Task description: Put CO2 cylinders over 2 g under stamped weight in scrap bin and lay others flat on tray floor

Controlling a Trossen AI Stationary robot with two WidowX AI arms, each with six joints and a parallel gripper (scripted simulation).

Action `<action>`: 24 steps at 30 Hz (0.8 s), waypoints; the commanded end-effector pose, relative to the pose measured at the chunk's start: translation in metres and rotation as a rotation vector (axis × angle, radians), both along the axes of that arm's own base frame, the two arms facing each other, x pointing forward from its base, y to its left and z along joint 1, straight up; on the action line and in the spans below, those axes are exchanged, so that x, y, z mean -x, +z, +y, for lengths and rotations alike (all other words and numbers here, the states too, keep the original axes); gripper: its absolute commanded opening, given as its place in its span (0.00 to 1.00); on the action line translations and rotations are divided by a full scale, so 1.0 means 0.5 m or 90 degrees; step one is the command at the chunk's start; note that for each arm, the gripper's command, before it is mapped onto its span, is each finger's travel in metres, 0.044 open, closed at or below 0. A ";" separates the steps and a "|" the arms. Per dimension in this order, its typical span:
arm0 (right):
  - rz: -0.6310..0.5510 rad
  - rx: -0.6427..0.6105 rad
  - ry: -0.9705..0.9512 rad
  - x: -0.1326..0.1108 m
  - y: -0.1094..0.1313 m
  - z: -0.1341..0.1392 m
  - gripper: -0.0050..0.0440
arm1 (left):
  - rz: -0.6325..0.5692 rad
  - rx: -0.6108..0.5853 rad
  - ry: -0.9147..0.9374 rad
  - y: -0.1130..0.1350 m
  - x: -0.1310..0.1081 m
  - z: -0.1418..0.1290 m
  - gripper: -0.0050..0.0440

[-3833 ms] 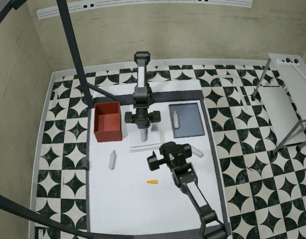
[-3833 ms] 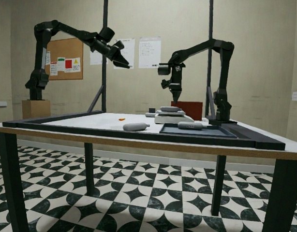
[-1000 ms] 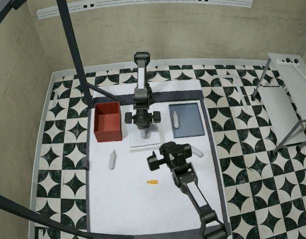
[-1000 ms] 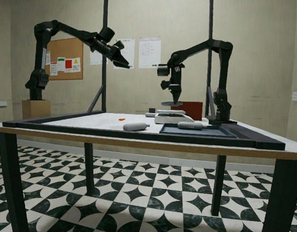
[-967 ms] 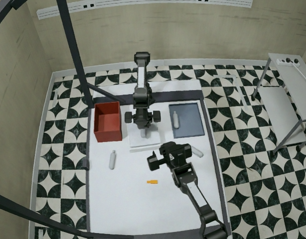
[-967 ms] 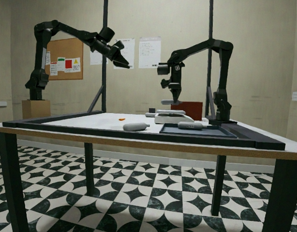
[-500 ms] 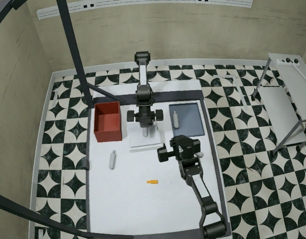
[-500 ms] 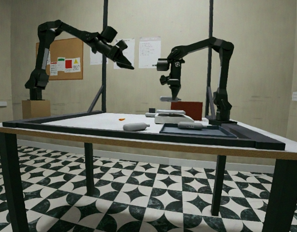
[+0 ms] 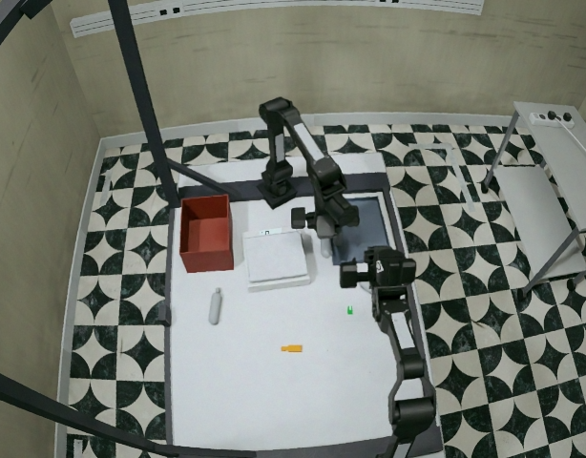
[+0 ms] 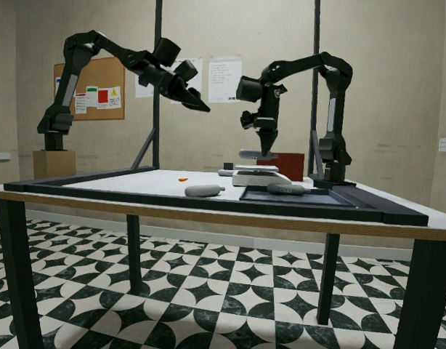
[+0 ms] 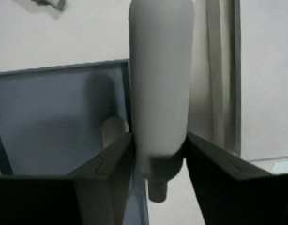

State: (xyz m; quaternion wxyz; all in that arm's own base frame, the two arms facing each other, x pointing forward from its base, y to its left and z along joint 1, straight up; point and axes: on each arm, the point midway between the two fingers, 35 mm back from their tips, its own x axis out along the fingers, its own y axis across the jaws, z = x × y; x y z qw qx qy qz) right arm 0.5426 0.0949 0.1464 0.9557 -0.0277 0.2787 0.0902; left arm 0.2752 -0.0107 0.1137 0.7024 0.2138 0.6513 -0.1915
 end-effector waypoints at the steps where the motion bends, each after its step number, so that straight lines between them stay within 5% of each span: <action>1: -0.026 -0.008 -0.003 -0.016 0.034 -0.001 1.00 | 0.006 -0.007 -0.017 -0.018 -0.003 0.087 0.00; 15: -0.027 -0.006 -0.001 -0.009 0.039 -0.001 1.00 | 0.038 0.009 0.011 -0.069 0.056 0.249 0.00; 24: -0.027 -0.006 -0.001 -0.009 0.039 -0.001 1.00 | 0.037 0.009 0.014 -0.073 0.063 0.261 0.00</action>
